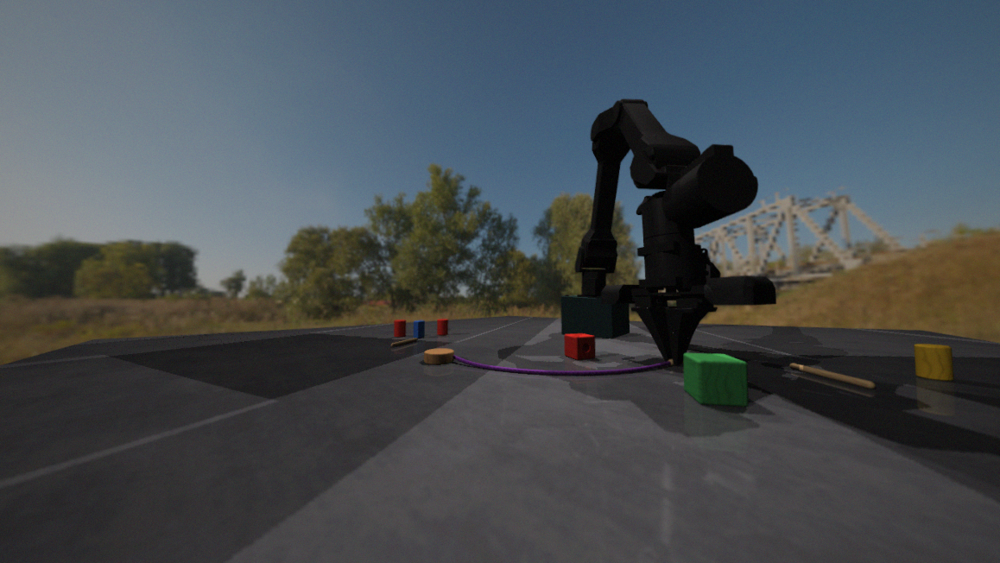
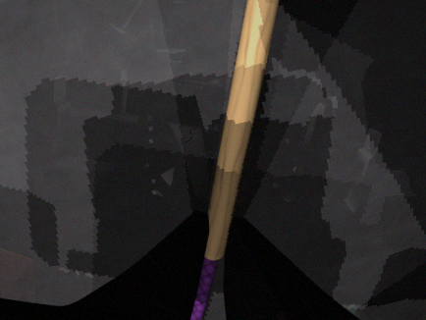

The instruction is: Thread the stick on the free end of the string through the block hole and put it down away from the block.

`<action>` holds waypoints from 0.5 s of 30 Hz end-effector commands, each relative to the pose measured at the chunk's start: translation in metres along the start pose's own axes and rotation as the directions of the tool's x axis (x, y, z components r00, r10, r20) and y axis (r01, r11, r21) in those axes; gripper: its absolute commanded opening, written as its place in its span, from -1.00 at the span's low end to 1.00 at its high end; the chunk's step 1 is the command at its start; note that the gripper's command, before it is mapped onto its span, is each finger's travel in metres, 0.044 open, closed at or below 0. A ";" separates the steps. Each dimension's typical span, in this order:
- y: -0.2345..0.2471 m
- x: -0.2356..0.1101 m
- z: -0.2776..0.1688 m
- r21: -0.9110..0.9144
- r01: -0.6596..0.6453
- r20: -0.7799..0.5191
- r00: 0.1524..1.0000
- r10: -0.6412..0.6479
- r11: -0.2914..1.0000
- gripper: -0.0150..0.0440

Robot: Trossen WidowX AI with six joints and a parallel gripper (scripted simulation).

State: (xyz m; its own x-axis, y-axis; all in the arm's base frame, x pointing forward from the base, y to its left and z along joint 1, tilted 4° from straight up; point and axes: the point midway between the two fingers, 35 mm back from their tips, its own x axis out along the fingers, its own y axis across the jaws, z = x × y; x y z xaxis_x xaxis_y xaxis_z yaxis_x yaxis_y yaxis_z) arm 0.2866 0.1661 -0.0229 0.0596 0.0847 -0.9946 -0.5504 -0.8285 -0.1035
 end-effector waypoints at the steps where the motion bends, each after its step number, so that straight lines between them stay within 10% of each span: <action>1: -0.001 -0.005 -0.001 0.000 0.003 -0.001 1.000 -0.003 1.000 -0.49; 15: -0.002 -0.023 -0.001 0.000 0.003 -0.001 1.000 -0.003 1.000 -0.49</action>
State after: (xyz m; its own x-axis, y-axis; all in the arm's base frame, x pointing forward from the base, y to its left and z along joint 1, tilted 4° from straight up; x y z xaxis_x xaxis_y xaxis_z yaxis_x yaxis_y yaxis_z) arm 0.2849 0.1645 -0.0072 0.0535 0.0811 -0.9953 -0.5527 -0.8277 -0.0972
